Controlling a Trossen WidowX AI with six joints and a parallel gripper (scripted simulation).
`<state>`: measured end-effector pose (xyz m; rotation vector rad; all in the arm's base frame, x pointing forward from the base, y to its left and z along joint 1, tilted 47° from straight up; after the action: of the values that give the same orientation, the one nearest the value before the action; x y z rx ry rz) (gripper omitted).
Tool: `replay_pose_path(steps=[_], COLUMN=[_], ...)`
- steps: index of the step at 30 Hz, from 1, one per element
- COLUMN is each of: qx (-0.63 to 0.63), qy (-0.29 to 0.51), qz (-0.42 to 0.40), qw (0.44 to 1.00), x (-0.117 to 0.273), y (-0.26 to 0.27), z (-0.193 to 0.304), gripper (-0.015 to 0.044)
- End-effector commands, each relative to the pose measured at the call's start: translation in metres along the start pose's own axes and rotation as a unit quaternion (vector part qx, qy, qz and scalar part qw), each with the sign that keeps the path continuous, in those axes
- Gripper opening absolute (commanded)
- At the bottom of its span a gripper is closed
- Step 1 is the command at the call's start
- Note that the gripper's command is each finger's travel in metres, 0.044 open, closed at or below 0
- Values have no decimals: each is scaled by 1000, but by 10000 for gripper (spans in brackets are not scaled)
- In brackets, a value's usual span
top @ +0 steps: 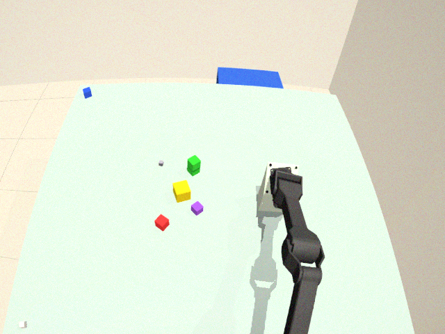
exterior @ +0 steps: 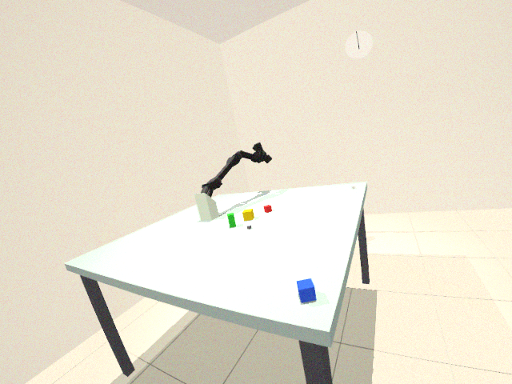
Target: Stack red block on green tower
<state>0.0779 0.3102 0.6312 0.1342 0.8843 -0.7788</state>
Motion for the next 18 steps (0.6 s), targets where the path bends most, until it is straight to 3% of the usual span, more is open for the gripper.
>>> replay_pose_path(steps=[1, 9, 18], qx=[-4, -173, -351], qy=[0, -8, 67], qz=[-3, -168, -346], qw=[1000, 970, 867], x=[1, 49, 139], y=[1, 76, 147], z=[0, 11, 36], gripper=[426, 440, 440])
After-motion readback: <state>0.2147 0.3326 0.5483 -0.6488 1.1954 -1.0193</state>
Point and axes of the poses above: the point midway between the two fingers, 35 mm back from their tips, its own x axis back along the fingers, its own y axis across the jaws, z = x × y, the point moved 10 cm from there along x, back along the fingers, and after that the axes turned 6 degrees about x, right-handed, at the moved point
